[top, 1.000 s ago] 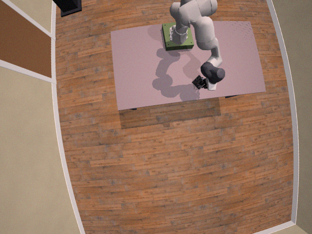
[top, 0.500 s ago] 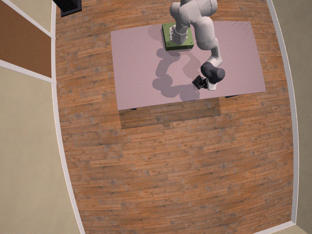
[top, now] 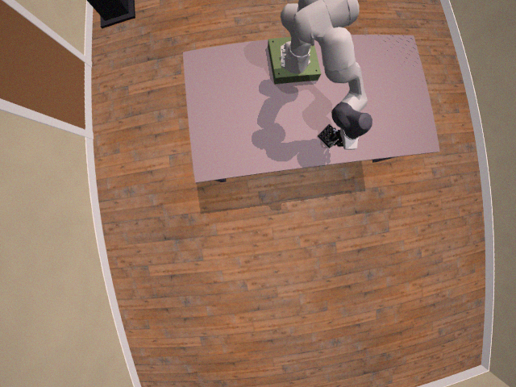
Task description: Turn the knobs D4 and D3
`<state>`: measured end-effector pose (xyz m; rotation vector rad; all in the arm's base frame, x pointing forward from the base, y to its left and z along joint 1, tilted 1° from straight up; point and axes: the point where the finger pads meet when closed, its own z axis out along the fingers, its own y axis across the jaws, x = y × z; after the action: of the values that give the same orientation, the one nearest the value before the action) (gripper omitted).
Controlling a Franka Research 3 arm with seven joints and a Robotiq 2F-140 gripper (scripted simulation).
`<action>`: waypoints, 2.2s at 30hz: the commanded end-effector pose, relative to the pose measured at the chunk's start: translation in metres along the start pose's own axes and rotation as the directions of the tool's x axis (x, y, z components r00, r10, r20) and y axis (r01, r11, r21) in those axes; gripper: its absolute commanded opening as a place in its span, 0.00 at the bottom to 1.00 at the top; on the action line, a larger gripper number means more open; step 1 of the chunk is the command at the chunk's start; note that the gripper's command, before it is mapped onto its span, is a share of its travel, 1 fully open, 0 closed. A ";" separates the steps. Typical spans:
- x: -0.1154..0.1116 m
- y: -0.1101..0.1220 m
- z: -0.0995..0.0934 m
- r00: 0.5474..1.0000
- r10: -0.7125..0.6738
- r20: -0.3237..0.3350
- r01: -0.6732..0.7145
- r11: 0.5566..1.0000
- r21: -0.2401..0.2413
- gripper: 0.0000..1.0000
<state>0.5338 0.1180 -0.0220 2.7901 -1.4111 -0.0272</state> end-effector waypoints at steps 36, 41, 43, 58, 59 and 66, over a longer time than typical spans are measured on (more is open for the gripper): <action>0.000 -0.001 0.000 0.842 -0.540 -0.002 0.540 0.842 0.002 0.05; 0.000 -0.001 0.000 0.784 -0.621 -0.002 0.621 0.784 0.002 0.05; 0.000 -0.001 0.000 0.763 -0.647 -0.002 0.647 0.763 0.002 0.05; 0.000 -0.001 0.000 0.587 -0.809 -0.003 0.809 0.587 0.001 0.05; 0.000 -0.001 0.000 0.574 -0.819 -0.003 0.819 0.574 0.001 0.05; 0.000 -0.001 0.000 0.477 -0.879 -0.003 0.879 0.477 0.001 0.05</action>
<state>0.5347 0.1216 -0.0219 3.1419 -0.0045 -0.0180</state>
